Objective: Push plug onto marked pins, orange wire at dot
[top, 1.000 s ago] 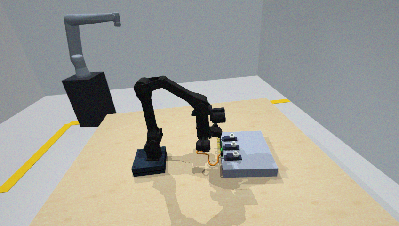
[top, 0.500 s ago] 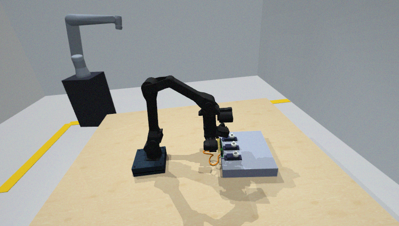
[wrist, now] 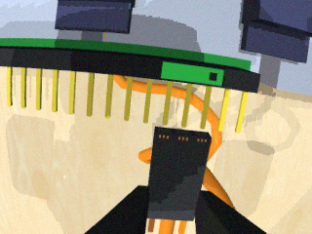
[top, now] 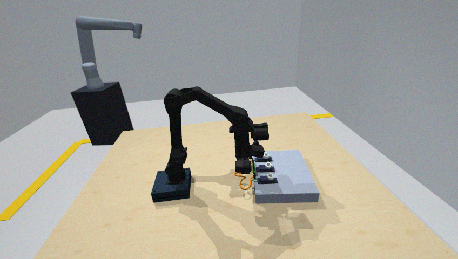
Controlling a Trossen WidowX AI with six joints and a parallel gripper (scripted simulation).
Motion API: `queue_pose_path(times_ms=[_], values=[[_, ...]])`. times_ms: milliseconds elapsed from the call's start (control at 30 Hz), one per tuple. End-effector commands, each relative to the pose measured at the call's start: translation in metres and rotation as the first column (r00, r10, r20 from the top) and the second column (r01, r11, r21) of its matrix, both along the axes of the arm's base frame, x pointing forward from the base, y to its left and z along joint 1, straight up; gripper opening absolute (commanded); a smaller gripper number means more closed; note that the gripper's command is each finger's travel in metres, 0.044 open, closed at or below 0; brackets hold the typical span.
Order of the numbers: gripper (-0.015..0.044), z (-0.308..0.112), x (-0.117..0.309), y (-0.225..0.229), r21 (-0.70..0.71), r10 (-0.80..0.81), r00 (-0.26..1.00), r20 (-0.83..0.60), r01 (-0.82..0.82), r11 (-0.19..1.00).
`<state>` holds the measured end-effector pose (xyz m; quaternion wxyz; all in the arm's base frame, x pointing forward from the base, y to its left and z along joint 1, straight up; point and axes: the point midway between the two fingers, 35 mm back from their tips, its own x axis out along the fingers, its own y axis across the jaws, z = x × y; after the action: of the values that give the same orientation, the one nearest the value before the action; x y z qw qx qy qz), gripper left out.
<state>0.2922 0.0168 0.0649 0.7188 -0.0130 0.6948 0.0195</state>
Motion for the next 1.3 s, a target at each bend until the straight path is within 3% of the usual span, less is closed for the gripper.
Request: queue_pose_path(times_ms=[0, 1133, 1267], values=[[0.0000, 0.000, 0.000, -0.001, -0.005, -0.003, 1.000, 0.000, 0.003, 1.000], [0.0000, 0.001, 0.021, -0.001, -0.005, -0.003, 1.000, 0.002, 0.003, 1.000], [0.0105, -0.001, 0.018, 0.001, -0.005, -0.003, 1.000, 0.001, 0.003, 1.000]])
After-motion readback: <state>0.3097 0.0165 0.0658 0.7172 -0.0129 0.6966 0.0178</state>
